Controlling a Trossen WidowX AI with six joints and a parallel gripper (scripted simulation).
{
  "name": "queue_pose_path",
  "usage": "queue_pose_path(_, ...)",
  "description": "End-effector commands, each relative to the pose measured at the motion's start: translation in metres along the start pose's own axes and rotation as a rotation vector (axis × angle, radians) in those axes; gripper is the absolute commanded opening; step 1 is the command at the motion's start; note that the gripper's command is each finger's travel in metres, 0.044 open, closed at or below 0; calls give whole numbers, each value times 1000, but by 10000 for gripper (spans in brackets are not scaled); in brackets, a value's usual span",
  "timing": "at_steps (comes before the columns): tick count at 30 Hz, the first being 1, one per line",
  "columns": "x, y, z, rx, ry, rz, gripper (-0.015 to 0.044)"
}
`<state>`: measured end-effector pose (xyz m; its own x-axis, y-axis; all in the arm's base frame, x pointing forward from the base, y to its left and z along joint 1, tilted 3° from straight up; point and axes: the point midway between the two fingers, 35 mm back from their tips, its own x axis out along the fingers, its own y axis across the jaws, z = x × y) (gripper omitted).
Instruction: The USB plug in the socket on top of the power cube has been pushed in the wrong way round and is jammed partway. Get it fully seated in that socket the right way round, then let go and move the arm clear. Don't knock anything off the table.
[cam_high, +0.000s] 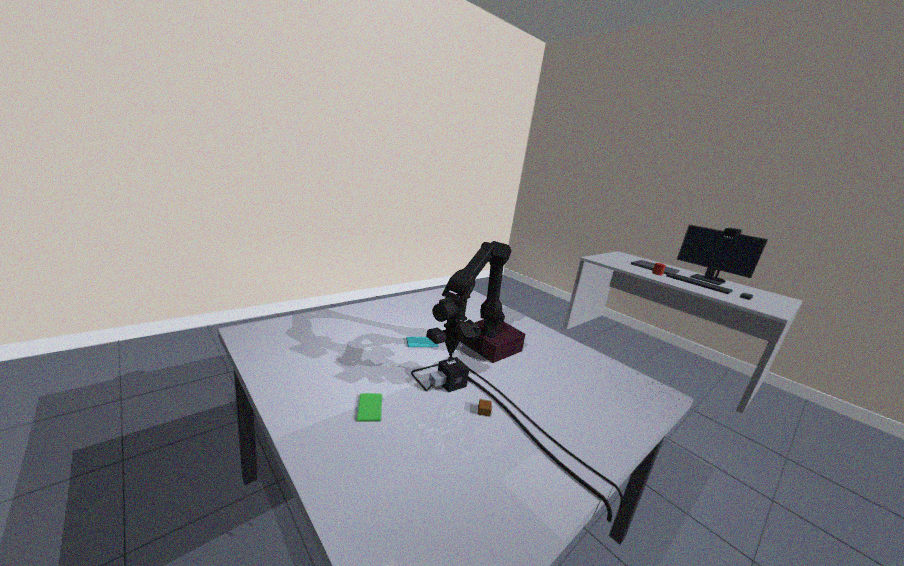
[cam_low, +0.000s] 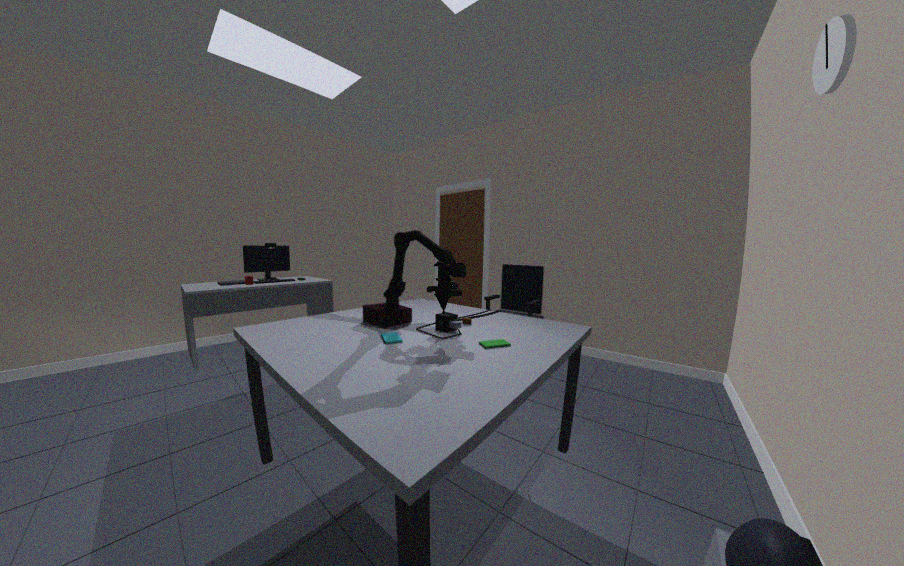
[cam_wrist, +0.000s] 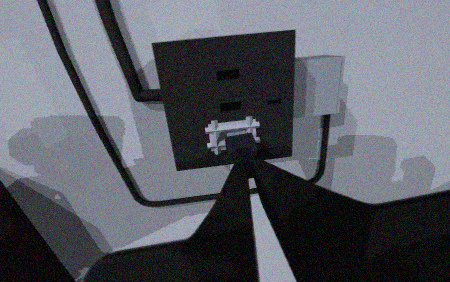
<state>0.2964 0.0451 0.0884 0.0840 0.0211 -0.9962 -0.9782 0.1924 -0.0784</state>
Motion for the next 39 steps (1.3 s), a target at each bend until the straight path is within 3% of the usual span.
queue_pose_path(1,-3,0,0,0,-1,-2,0)
queue_pose_path(39,-28,0,0,0,-1,-2,0)
